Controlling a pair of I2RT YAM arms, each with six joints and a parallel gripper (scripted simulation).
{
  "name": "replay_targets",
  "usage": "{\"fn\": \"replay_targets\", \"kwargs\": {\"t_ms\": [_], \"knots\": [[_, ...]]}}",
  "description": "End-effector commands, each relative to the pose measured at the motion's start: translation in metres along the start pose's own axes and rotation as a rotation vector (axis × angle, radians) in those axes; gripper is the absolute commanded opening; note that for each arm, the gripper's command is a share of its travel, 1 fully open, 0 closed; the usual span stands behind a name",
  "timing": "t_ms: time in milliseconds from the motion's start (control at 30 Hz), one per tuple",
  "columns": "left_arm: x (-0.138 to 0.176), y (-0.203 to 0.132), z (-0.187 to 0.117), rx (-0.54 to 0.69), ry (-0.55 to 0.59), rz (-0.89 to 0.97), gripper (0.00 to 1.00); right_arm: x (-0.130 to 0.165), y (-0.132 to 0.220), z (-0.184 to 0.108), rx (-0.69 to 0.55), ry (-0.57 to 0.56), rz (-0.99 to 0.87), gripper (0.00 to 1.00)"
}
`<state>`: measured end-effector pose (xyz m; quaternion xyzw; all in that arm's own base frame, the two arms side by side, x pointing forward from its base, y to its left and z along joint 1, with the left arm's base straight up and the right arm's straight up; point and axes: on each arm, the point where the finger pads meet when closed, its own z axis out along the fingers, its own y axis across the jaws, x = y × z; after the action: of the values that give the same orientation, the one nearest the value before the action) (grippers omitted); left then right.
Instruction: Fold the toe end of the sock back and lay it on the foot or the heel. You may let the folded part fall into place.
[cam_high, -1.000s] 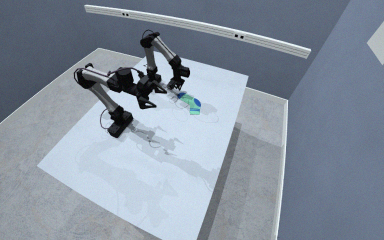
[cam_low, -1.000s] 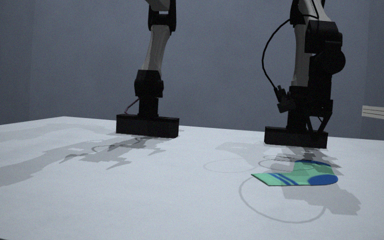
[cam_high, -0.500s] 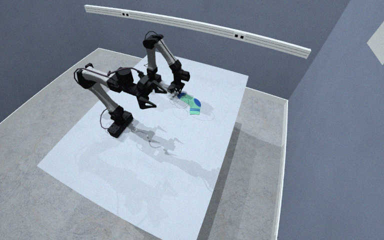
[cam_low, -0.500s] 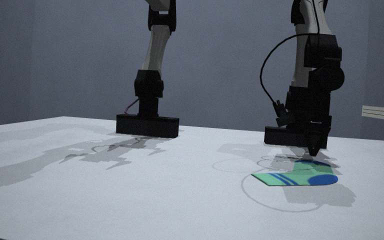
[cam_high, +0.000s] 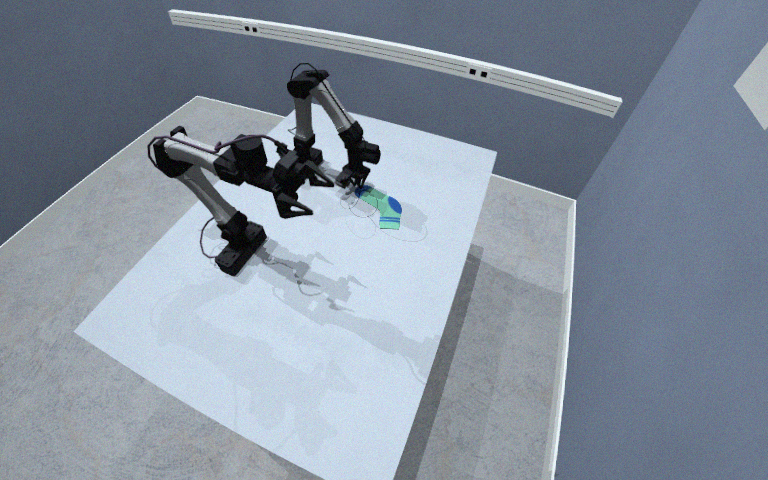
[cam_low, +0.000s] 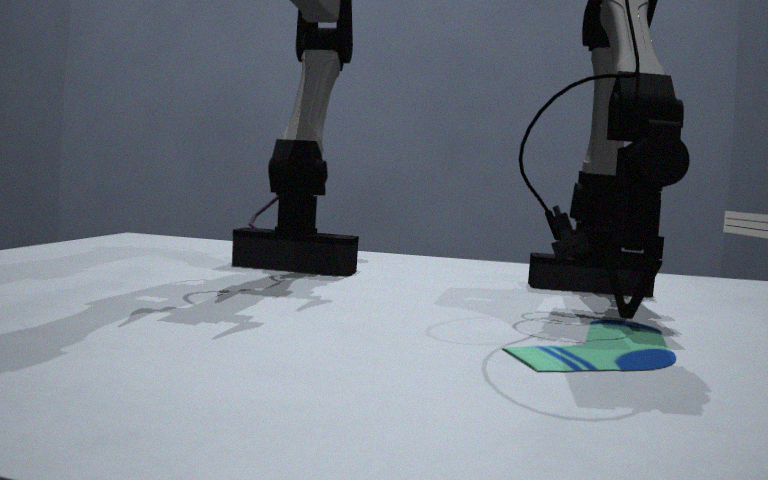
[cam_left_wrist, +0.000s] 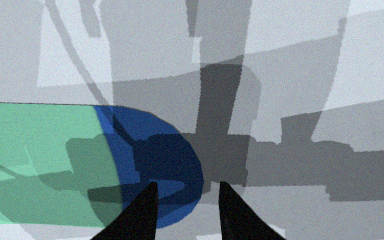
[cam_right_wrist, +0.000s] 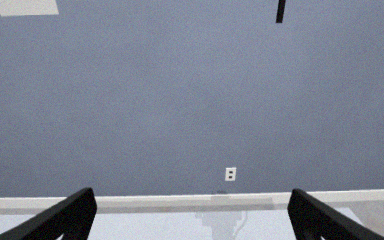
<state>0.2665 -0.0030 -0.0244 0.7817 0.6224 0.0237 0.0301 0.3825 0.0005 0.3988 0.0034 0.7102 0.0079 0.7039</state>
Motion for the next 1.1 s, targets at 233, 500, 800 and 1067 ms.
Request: {"fn": "replay_targets", "kwargs": {"t_ms": [233, 500, 800, 1067], "knots": [[0.0, 0.005, 0.01, -0.031, -0.002, -0.01, 0.33, -0.013, 0.001, -0.003, -0.004, -0.031, -0.004, 1.0], [-0.001, -0.003, 0.017, -0.007, -0.013, -0.017, 0.32, -0.013, 0.001, -0.003, -0.004, -0.031, -0.004, 1.0], [-0.001, -0.001, 0.016, -0.017, -0.005, -0.011, 0.27, -0.013, 0.001, -0.003, -0.004, -0.031, -0.004, 1.0], [-0.003, 0.003, 0.019, -0.051, -0.012, 0.014, 0.22, -0.013, 0.001, -0.003, -0.004, -0.031, -0.004, 1.0]]}}
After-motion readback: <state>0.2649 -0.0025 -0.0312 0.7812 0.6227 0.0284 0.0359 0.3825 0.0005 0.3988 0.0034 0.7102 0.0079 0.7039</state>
